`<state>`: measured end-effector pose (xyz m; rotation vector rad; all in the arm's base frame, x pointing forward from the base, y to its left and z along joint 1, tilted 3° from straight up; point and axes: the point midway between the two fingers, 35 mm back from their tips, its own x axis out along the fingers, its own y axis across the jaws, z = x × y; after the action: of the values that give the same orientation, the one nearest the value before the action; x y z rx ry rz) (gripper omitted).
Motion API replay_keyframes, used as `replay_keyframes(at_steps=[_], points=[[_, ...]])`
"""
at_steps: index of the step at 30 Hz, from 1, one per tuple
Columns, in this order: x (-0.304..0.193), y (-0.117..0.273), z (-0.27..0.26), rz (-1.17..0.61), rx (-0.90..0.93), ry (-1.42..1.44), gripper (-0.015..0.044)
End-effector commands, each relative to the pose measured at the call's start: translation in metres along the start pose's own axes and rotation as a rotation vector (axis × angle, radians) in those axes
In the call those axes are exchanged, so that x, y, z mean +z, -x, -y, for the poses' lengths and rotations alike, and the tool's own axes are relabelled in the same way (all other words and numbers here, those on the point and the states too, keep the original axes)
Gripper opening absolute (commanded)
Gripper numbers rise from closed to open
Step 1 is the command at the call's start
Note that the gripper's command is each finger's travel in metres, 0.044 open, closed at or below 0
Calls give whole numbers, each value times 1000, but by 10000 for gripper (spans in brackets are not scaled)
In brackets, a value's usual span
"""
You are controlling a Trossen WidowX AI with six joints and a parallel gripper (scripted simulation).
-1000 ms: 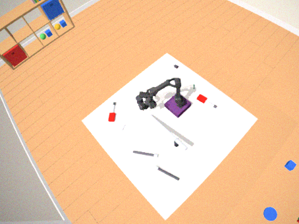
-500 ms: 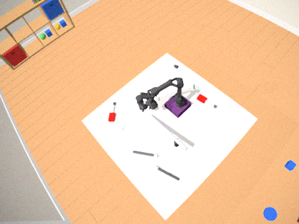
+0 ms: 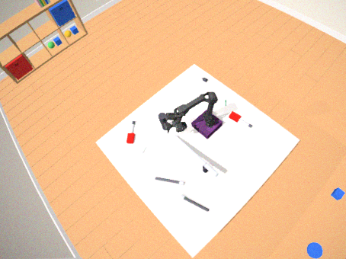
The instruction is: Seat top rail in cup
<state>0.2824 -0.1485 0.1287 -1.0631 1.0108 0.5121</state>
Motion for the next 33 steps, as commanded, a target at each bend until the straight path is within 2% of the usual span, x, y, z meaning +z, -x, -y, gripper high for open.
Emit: replay_keyframes(at_steps=[1,15,27,30,33], points=[[24,20,5,-8,-20,-275,440],[93,80,-12,6,-56,-1275,440],[94,80,-12,2,-53,-1272,440],[94,72,-13,-35,-23,-1136,440],[93,58,-14,-93,45,-879,440]])
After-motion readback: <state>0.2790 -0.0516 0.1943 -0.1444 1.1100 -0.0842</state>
